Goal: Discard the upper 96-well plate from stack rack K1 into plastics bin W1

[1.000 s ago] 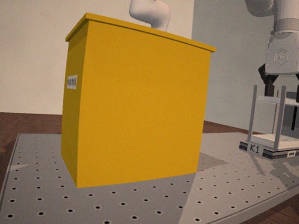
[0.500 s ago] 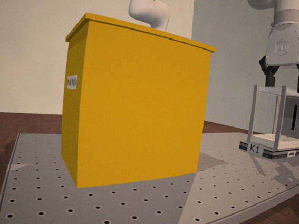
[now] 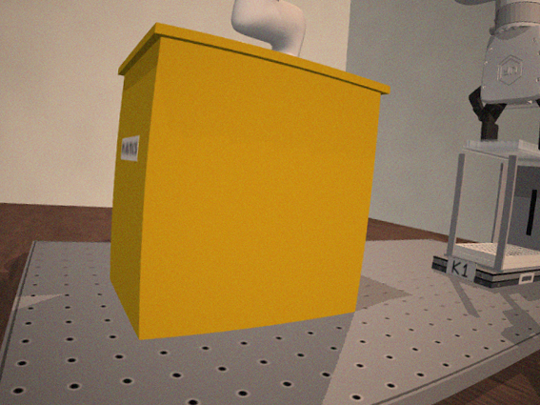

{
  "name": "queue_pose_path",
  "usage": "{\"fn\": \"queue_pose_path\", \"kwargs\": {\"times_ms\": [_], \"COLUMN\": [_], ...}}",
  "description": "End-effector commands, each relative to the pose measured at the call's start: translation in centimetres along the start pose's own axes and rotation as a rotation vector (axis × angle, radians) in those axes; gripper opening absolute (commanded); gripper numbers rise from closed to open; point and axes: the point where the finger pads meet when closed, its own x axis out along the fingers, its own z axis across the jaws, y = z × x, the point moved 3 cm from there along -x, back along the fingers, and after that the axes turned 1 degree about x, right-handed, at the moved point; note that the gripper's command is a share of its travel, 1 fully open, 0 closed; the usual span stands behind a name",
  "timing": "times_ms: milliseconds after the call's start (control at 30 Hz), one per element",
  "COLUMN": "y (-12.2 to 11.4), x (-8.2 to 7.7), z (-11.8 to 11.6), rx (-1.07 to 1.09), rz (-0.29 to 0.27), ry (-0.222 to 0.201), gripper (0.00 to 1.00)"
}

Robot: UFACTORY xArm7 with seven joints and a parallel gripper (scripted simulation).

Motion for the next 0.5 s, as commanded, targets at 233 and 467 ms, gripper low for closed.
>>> {"fn": "queue_pose_path", "kwargs": {"times_ms": [233,467], "y": [0.1,0.1], "x": [-1.8,-2.9], "z": [0.1,0.1], "rx": [0.000,0.000], "rz": [0.002,0.002], "ry": [-0.004,-0.004], "gripper": [0.00,0.00]}}
